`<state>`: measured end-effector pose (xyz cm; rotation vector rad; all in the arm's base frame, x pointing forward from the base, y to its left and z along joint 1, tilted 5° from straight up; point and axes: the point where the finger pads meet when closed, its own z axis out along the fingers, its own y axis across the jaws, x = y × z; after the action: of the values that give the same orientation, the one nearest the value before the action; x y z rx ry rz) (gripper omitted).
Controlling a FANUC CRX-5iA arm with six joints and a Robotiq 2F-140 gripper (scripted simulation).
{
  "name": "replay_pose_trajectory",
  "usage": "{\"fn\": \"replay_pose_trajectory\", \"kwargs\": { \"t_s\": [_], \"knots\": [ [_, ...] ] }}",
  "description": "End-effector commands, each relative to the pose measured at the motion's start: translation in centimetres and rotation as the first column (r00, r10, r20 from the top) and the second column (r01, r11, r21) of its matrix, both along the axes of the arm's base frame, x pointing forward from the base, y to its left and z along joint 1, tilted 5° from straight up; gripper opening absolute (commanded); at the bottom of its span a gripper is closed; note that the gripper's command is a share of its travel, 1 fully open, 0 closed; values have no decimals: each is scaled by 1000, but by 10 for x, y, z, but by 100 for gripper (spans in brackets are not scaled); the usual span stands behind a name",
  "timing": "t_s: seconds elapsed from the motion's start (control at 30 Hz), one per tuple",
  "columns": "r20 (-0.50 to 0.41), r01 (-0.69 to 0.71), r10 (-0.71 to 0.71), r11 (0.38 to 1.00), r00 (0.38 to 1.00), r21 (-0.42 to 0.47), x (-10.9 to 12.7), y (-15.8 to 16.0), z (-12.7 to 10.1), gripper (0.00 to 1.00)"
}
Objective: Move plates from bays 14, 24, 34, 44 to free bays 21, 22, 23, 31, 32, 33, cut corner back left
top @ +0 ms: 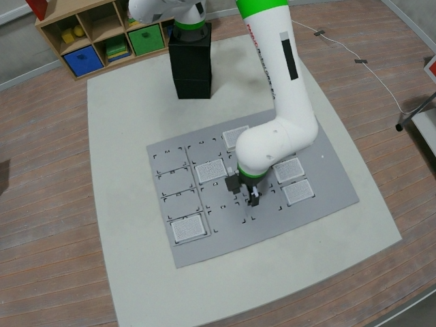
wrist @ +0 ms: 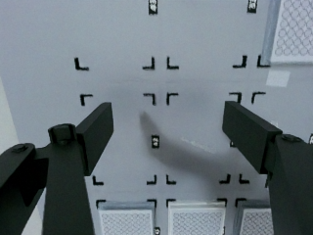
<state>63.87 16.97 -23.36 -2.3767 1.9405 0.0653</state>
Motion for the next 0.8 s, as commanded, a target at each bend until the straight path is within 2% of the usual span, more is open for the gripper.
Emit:
{"fn": "replay_pose_trajectory", "kwargs": {
  "t_s": [0.0,0.77],
  "knots": [
    [2,0,0,1000,1000,1,9,-17,0,70],
    [2,0,0,1000,1000,1,42,-90,-6,70]
  ]
}}
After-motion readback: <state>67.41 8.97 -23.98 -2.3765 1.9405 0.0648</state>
